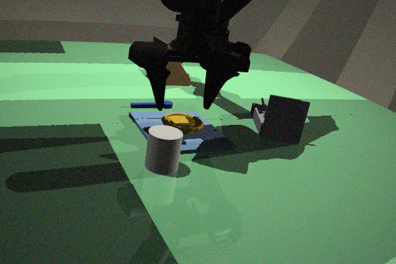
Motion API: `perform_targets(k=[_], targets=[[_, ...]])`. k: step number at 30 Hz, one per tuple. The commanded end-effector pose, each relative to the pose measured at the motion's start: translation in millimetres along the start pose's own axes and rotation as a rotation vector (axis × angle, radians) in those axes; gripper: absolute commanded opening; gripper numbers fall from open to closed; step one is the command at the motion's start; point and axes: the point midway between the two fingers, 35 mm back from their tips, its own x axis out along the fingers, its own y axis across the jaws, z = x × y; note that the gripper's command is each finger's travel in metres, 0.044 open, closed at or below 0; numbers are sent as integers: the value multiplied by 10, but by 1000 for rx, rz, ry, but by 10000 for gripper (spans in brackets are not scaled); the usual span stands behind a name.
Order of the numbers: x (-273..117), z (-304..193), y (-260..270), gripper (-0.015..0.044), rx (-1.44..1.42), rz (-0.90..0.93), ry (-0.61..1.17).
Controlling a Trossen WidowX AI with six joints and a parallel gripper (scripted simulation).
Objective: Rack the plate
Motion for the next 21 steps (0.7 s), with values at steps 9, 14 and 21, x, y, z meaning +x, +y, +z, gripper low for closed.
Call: perform_targets(k=[9,14,21], targets=[[215,-4,15,400,5,8,0],[294,-5,22,400,5,9,0],[333,-6,26,380,5,10,0]])
